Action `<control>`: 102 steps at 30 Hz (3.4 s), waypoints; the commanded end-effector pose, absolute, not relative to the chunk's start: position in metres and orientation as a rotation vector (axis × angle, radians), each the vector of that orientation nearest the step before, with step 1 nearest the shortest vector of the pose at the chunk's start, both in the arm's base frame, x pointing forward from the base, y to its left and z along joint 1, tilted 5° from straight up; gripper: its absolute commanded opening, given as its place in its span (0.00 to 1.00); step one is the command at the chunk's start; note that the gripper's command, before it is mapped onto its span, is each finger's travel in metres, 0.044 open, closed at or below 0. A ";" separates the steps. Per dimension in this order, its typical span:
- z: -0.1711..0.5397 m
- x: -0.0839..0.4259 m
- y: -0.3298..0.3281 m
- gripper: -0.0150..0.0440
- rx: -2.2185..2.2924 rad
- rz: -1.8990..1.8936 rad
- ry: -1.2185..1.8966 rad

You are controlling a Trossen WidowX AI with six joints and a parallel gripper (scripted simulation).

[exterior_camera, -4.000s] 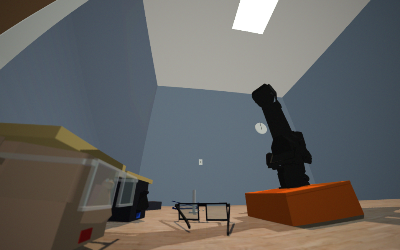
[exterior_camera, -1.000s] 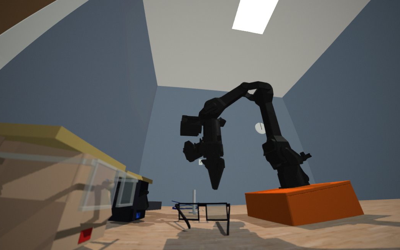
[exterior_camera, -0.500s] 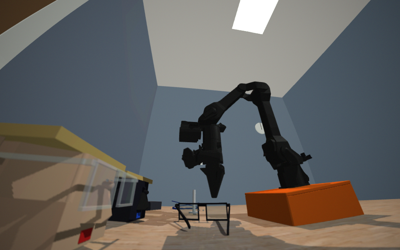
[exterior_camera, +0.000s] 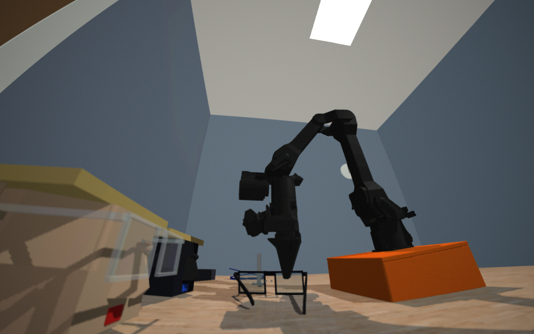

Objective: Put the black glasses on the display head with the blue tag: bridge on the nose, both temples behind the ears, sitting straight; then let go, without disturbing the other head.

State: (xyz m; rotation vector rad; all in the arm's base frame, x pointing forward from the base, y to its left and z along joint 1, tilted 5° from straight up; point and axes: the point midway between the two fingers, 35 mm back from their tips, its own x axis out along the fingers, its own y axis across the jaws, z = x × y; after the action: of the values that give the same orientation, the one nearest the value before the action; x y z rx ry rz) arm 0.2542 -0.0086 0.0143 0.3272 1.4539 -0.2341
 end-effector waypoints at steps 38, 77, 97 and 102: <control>0.002 0.252 -0.008 0.25 0.322 -0.231 1.464; 0.105 0.260 -0.068 0.25 0.312 -0.242 1.464; 0.102 0.246 -0.168 0.25 0.305 -0.249 1.467; 0.100 0.236 -0.193 0.25 0.304 -0.250 1.467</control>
State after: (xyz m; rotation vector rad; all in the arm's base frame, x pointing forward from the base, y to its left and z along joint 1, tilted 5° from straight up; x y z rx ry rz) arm 0.2425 -0.1750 0.1009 0.3041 1.4684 -0.2555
